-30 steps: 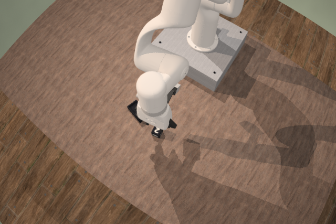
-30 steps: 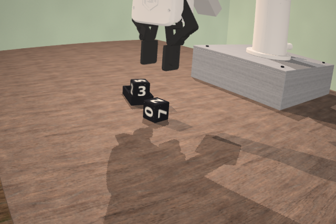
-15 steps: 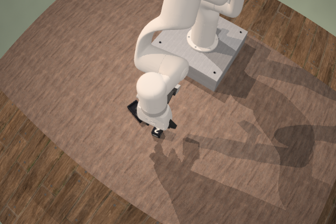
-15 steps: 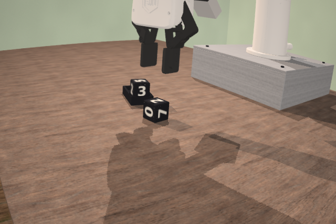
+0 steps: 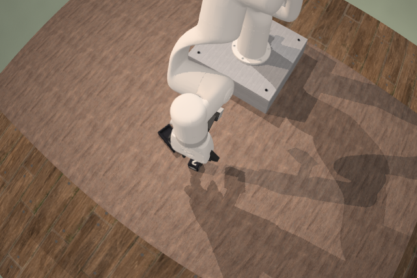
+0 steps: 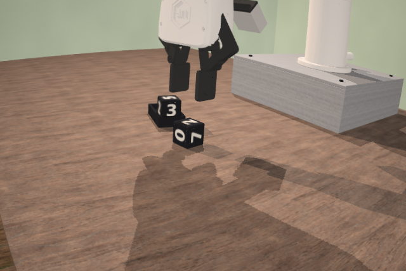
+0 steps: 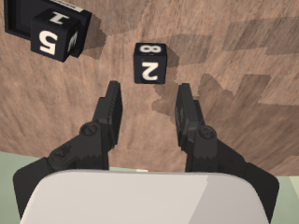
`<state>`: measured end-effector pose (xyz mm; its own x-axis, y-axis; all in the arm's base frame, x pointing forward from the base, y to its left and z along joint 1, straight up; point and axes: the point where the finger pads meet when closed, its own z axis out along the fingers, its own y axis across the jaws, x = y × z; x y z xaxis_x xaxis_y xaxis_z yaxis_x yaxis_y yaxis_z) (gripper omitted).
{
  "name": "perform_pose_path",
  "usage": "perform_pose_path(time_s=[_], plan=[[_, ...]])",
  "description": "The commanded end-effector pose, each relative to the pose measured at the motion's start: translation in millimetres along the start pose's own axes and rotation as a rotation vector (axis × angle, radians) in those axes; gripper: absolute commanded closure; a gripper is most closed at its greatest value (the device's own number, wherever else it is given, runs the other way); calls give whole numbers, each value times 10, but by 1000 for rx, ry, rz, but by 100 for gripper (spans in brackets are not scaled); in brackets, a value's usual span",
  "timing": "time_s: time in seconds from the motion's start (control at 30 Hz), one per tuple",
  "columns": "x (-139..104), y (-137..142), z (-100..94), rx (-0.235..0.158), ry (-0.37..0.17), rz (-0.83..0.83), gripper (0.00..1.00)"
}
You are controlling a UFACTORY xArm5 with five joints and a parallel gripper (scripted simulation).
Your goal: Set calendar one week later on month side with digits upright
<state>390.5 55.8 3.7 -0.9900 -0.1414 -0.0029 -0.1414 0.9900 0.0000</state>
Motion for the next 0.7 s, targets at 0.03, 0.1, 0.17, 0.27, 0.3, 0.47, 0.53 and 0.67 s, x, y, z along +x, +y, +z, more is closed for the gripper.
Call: perform_pose_path(time_s=[0.03,0.1,0.17,0.27,0.3,0.47,0.53,0.67], plan=[[-15,0,80,0,-3,0,51],[-15,0,111,0,-3,0,51],[-15,0,111,0,-3,0,51],[-15,0,155,0,-3,0,51],[-15,0,169,0,-3,0,51],[-15,0,229,0,-3,0,51],[-15,0,248,0,-3,0,51],[-15,0,276,0,-3,0,51]])
